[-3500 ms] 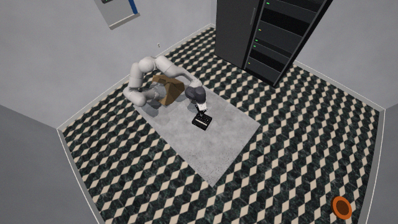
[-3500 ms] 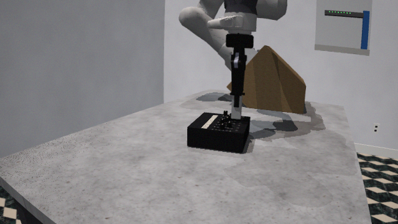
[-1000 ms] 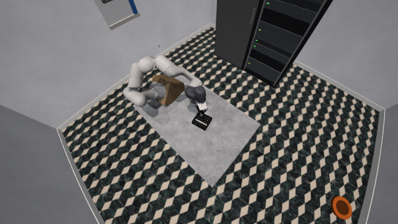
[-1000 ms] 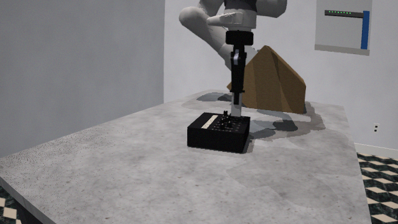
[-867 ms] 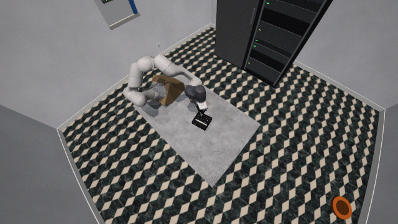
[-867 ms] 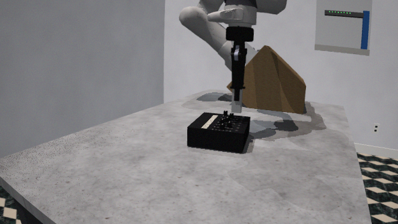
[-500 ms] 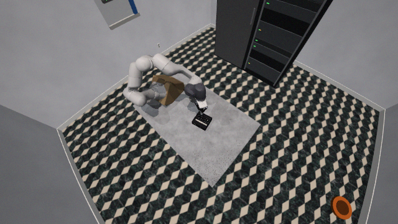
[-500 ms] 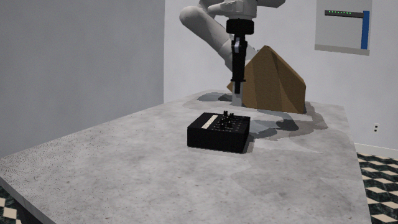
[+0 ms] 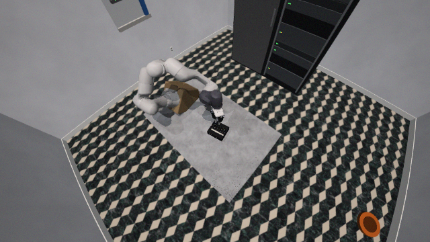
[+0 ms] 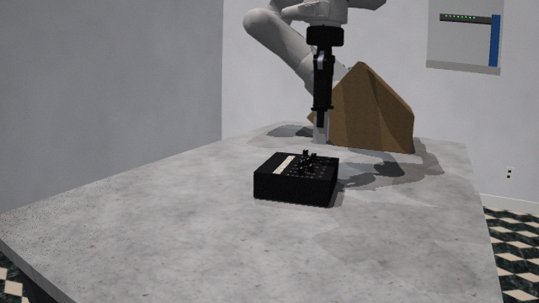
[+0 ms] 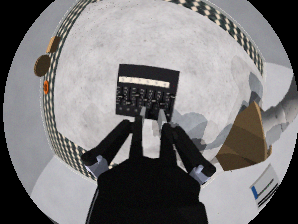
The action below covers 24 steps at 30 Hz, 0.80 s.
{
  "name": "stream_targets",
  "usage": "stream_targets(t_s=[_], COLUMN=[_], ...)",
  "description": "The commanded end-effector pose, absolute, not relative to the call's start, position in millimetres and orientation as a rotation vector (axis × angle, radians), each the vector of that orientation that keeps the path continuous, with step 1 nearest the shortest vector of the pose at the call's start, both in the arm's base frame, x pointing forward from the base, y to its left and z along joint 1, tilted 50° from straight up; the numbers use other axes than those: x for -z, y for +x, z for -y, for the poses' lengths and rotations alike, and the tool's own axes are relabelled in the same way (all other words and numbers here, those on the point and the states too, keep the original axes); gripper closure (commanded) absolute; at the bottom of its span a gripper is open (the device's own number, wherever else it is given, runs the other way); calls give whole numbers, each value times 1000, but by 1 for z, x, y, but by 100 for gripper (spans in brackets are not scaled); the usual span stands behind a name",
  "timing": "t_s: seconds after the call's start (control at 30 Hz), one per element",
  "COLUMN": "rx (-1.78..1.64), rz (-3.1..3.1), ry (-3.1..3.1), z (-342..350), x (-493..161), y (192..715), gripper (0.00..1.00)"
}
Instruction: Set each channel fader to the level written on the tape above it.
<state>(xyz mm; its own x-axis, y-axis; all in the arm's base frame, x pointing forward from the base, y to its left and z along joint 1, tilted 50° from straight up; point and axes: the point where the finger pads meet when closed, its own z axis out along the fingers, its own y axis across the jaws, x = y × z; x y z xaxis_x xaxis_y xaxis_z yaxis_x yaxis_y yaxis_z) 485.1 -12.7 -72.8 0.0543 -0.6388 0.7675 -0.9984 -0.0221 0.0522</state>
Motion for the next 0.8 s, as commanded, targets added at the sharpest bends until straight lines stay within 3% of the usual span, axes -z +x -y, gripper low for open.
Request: stream_targets(t_s=[0.0, 0.77], rx=[-757, -757], rz=[1649, 1649], ry=[1724, 1724], z=[10, -37], x=[71, 32], y=[485, 486], gripper=[0, 0])
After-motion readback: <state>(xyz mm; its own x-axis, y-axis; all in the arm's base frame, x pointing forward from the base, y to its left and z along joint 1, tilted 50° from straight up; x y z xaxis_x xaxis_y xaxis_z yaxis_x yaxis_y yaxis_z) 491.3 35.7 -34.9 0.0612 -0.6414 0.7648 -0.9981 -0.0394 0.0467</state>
